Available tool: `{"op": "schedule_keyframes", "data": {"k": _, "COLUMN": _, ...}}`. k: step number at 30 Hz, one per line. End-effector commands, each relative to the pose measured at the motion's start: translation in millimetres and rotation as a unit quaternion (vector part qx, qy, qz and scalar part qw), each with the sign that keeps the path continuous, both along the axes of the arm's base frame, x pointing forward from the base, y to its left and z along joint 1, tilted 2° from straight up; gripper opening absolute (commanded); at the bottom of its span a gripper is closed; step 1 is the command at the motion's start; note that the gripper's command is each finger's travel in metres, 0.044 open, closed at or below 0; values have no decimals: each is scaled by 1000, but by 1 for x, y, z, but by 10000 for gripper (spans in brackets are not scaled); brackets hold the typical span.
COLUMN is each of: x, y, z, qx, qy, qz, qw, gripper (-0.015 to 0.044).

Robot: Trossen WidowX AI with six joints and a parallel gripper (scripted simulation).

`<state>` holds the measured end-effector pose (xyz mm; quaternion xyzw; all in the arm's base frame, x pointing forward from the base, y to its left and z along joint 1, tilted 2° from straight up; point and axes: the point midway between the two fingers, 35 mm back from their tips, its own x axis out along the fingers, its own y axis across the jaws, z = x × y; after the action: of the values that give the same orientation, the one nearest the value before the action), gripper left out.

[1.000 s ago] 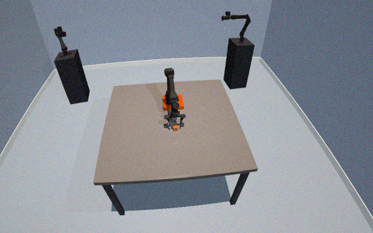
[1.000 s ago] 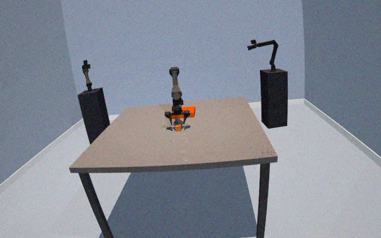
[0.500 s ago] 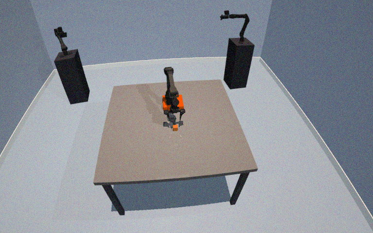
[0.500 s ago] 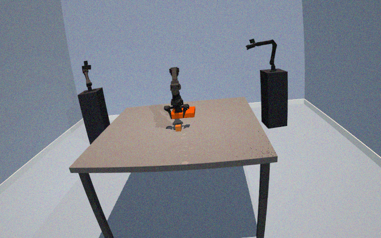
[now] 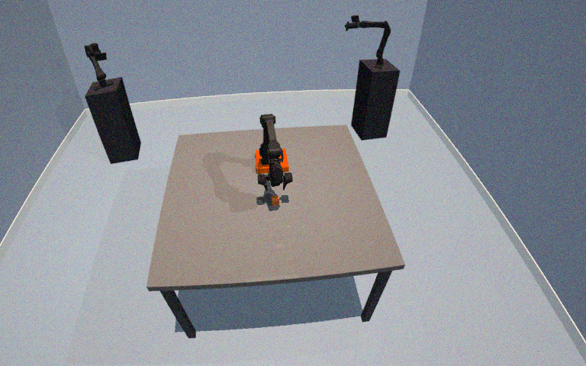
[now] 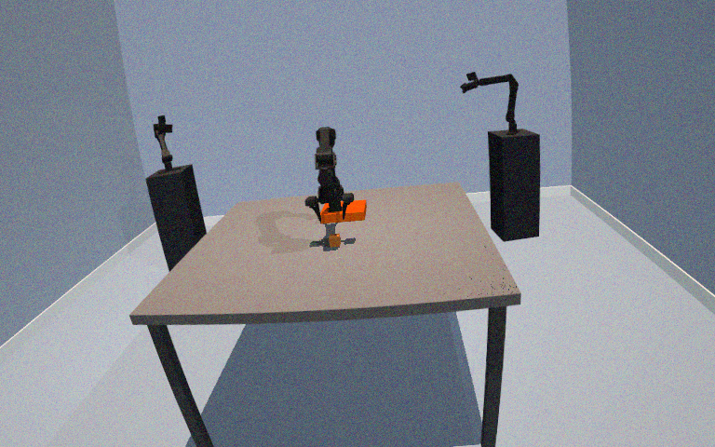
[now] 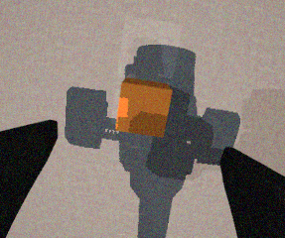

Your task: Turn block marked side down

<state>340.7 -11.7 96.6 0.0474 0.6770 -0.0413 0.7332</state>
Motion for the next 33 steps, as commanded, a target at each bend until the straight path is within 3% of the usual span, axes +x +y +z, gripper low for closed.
{"op": "schedule_keyframes", "data": {"k": 1, "x": 2, "y": -1, "z": 2, "qx": 8, "qy": 39, "qz": 1, "qw": 999, "gripper": 440}}
{"op": "schedule_keyframes", "data": {"k": 6, "x": 3, "y": -1, "z": -1, "qx": 8, "qy": 39, "qz": 1, "qw": 999, "gripper": 440}}
{"op": "schedule_keyframes", "data": {"k": 10, "x": 2, "y": 0, "z": -33, "qx": 8, "qy": 39, "qz": 1, "qw": 999, "gripper": 440}}
{"op": "schedule_keyframes", "data": {"k": 33, "x": 3, "y": 1, "z": -66, "qx": 8, "qy": 39, "qz": 1, "qw": 999, "gripper": 440}}
